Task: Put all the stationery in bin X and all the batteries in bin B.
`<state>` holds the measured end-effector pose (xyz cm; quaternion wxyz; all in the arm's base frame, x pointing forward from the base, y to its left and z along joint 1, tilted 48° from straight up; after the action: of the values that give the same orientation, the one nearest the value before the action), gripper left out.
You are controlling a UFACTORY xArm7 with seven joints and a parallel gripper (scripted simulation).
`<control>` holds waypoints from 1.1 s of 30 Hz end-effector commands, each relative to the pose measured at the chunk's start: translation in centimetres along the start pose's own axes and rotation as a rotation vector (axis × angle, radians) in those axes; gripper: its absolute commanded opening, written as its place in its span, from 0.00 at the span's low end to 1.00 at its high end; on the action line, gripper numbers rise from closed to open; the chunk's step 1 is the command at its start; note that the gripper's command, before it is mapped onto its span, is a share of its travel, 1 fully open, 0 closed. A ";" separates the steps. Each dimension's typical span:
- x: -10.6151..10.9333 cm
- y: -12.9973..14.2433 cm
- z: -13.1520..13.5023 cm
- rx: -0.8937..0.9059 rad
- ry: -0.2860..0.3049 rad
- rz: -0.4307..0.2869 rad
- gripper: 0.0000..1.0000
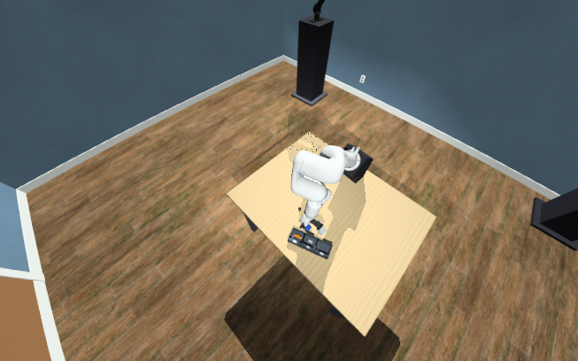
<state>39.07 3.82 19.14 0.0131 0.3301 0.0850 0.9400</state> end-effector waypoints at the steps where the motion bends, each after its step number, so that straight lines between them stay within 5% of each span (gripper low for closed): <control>1: 4.2 -1.7 2.2 -0.023 -0.060 0.028 0.56; 33: 4.0 -1.6 2.6 -0.023 -0.060 0.028 0.56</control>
<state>39.07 3.82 19.14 0.0131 0.3301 0.0850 0.9400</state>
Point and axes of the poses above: the point where the finger pads meet when closed, its own x axis back along the fingers, its own z axis across the jaws, y = z × x, the point moved 6 cm from there along x, back along the fingers, and after that the axes turned 9 degrees about x, right-handed, at the moved point
